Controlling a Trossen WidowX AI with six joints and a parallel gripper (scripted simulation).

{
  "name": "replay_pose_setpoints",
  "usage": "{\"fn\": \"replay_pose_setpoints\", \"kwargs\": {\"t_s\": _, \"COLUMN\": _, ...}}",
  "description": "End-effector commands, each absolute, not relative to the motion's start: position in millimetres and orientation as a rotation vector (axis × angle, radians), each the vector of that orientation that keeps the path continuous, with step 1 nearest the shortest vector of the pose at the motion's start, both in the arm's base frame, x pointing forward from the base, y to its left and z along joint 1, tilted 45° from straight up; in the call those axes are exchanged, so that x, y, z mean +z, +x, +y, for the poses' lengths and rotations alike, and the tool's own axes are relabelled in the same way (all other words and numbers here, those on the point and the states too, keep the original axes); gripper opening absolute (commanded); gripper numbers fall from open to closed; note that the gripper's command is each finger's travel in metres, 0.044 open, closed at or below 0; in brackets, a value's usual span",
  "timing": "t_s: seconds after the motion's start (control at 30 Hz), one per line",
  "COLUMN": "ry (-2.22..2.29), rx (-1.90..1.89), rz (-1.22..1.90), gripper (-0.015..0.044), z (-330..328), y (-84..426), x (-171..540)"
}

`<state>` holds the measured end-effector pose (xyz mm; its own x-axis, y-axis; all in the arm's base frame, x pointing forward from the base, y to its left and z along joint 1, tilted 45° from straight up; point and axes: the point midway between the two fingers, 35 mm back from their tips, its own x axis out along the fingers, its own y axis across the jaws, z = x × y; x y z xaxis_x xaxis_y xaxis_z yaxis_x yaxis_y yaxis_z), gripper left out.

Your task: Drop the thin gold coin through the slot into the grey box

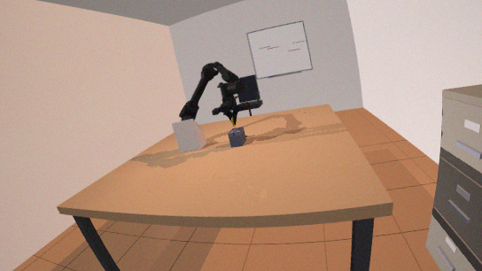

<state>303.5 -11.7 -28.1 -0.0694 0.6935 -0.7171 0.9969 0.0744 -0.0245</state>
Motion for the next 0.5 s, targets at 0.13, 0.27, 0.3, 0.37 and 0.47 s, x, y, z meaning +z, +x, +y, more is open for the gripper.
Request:
{"fn": "replay_pose_setpoints", "kwargs": {"t_s": 0.13, "ry": 1.681, "rx": -0.741, "rz": 1.820, "gripper": 0.0000, "z": -9.4, "y": 303.7, "x": -31.9}}
{"fn": "replay_pose_setpoints", "kwargs": {"t_s": 0.27, "ry": 1.681, "rx": -0.741, "rz": 1.820, "gripper": 0.0000, "z": -7.9, "y": 303.4, "x": -33.2}}
{"fn": "replay_pose_setpoints", "kwargs": {"t_s": 0.3, "ry": 1.681, "rx": -0.740, "rz": 1.820, "gripper": 0.0000, "z": -7.5, "y": 303.4, "x": -33.5}}
{"fn": "replay_pose_setpoints", "kwargs": {"t_s": 0.37, "ry": 1.681, "rx": -0.740, "rz": 1.820, "gripper": 0.0000, "z": -6.7, "y": 303.3, "x": -34.2}}
{"fn": "replay_pose_setpoints", "kwargs": {"t_s": 0.47, "ry": 1.680, "rx": -0.739, "rz": 1.820, "gripper": 0.0000, "z": -5.5, "y": 303.2, "x": -35.2}}
